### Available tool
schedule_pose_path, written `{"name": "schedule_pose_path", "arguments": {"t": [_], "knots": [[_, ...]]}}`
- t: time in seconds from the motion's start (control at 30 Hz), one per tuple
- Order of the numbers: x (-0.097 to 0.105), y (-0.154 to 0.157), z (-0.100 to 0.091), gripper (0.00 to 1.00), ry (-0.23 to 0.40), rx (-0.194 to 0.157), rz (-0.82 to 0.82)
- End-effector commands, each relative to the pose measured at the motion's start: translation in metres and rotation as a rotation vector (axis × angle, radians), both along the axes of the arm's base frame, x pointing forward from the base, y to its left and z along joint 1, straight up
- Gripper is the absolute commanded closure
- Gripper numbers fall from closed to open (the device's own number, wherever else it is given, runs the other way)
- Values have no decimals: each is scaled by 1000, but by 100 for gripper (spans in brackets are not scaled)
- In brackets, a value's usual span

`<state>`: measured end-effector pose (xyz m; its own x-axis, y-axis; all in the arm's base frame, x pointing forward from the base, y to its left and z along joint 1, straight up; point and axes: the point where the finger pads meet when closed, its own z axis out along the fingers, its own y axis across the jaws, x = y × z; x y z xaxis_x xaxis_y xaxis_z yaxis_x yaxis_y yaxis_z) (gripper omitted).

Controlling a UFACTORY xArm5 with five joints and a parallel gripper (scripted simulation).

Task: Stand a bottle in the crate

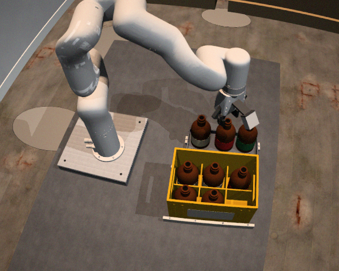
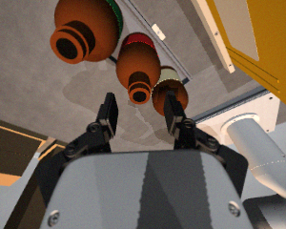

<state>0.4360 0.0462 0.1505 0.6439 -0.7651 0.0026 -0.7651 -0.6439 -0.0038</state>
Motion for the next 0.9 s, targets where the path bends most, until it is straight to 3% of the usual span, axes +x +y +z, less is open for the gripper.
{"name": "schedule_pose_path", "arguments": {"t": [0.0, 0.87], "knots": [[1, 0, -5, 35, -4, 0, 0], [1, 0, -26, 35, -4, 0, 0]]}}
